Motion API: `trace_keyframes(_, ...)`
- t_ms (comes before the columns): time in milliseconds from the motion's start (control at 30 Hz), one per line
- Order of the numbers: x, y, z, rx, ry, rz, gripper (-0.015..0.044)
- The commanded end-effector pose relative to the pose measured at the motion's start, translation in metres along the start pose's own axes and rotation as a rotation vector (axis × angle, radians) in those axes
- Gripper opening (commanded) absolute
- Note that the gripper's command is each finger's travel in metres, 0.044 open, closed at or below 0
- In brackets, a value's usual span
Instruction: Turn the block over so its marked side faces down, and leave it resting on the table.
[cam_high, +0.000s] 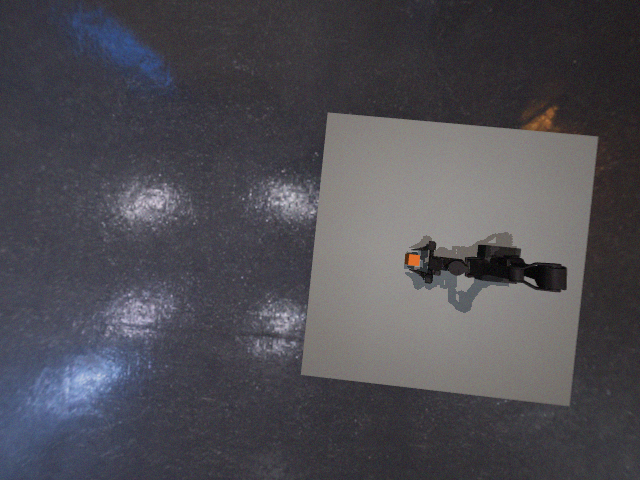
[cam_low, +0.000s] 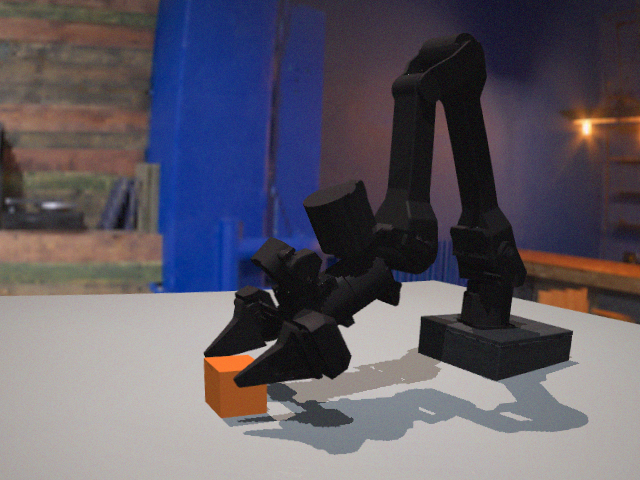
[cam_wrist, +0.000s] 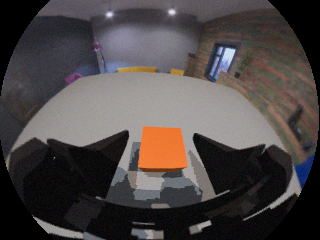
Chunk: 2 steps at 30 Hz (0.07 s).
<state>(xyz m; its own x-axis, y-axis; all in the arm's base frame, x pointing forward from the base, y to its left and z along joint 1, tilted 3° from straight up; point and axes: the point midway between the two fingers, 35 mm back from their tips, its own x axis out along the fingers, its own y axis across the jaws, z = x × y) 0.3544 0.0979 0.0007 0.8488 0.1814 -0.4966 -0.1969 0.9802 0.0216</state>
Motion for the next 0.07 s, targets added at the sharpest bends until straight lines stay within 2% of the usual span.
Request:
trace_keyframes(0, 0.0, -0.0002, 0.0001, -0.004, -0.001, -0.002, 0.044)
trace_keyframes(33, 0.0, -0.0002, 0.0001, -0.004, -0.001, -0.002, 0.044)
